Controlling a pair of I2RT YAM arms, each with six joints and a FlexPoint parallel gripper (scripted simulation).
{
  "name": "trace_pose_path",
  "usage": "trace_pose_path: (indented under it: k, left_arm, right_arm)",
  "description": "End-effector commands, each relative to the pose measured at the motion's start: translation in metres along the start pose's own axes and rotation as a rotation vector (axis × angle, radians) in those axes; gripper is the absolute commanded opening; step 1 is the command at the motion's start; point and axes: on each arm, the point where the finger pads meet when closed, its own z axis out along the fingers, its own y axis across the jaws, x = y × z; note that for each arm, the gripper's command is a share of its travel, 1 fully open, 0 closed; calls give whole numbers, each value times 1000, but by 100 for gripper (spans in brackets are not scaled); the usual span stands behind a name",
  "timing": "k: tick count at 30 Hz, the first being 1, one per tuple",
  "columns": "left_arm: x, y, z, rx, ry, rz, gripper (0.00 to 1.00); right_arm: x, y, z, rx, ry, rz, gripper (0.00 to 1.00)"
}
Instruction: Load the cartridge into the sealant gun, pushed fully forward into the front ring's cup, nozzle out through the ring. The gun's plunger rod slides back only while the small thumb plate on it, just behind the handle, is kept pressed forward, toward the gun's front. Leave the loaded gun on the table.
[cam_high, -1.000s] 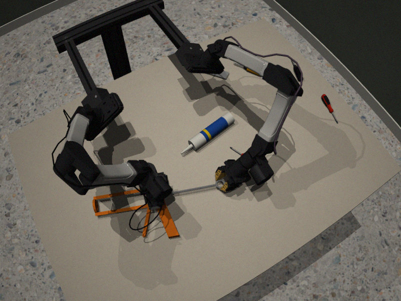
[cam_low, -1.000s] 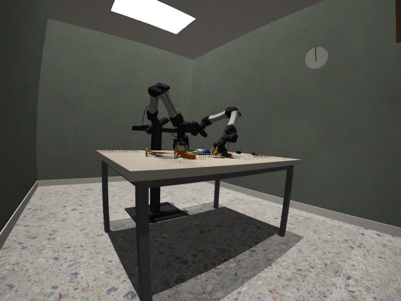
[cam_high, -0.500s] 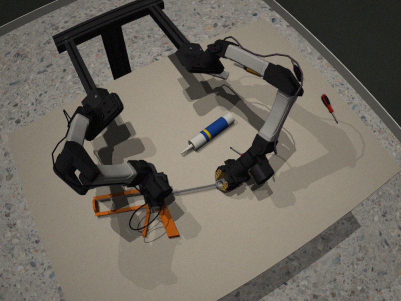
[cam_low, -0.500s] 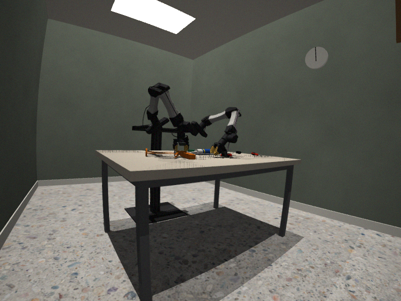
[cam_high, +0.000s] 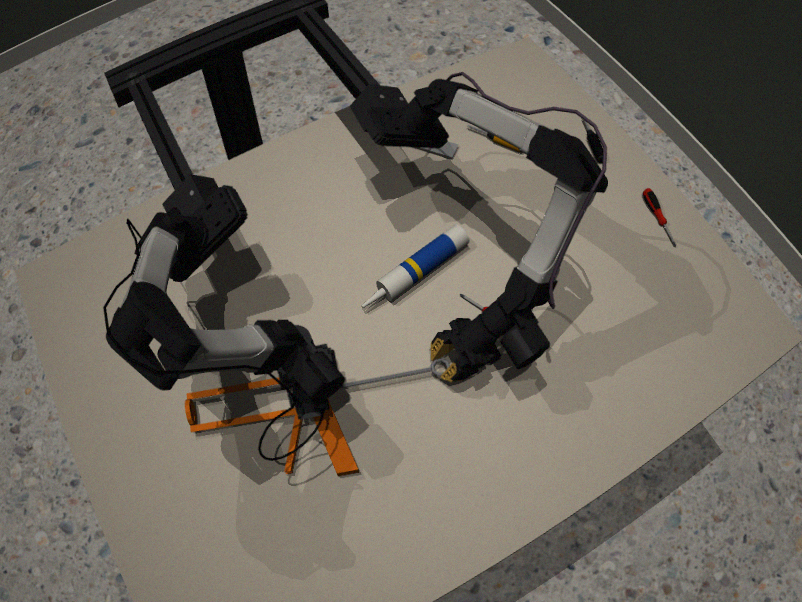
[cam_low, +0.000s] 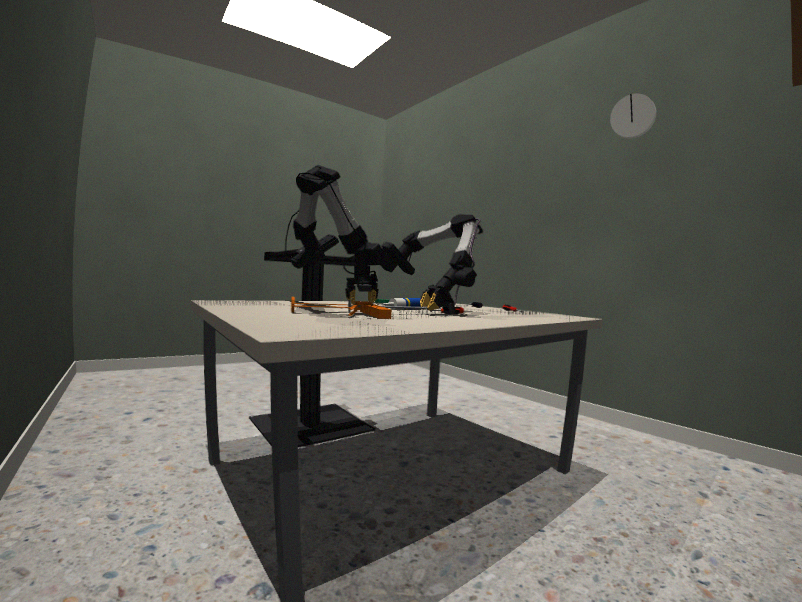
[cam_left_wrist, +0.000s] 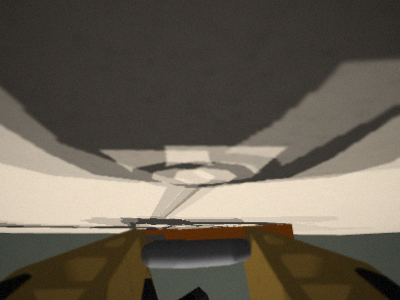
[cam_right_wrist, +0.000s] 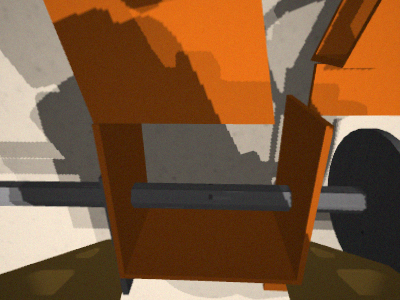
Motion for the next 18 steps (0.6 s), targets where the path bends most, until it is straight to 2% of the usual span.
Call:
trace_pose_path:
  k: [1,6,10,11,12,14,18]
  left_arm:
    - [-25,-22,-38,45,-66,10,0]
    - [-28,-19,-39,33,-64,14,0]
    - [-40,-23,-54,31,-60,18,0]
    - [-35,-21,-52,25,-57,27,0]
    - [-10,-13,-29,28,-37,28,0]
    - [-1,-20,-32,37,-35,50,0]
    - [-6,-16,-31,29,-36,28,0]
  right_arm:
    - [-24,-20,-4,73,-75,83,3]
    - [-24,-20,-4,73,-75,83,3]
    - [-24,-19,-4,72,-75,83,3]
    - [-24,-19,-4,72,-75,82,3]
    - [-24,-19,-4,72,-76,82,3]
    - [-24,-20,-4,73,-75,83,3]
    - [-24,-20,-4,73,-75,83,3]
